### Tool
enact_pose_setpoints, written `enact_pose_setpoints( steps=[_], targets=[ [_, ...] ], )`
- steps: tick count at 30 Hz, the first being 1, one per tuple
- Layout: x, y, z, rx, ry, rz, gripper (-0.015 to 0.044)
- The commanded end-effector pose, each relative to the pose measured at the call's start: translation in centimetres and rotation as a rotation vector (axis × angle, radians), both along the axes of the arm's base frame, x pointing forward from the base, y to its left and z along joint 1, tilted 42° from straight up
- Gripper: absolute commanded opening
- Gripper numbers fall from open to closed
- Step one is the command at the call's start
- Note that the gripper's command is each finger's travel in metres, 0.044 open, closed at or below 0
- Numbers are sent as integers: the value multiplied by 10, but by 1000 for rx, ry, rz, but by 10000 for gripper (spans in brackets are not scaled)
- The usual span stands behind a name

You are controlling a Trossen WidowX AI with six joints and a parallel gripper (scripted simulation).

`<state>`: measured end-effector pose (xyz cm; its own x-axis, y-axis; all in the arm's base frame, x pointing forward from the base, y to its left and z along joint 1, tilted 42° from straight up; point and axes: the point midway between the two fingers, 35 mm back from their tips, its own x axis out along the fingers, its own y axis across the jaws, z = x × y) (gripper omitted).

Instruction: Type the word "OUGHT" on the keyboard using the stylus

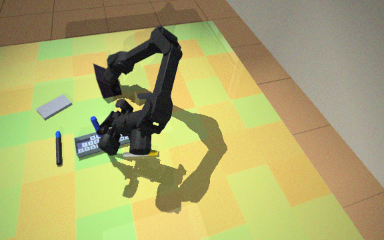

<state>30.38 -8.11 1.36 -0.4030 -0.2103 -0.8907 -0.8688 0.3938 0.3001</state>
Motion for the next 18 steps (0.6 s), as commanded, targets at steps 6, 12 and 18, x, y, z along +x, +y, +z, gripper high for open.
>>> enact_pose_setpoints(
  steps=[6, 12, 18],
  targets=[
    [-2, 9, -11, 1, 11, 4, 0],
    [-1, 12, -14, 1, 11, 4, 81],
    [-1, 12, -14, 1, 11, 4, 81]
  ],
)
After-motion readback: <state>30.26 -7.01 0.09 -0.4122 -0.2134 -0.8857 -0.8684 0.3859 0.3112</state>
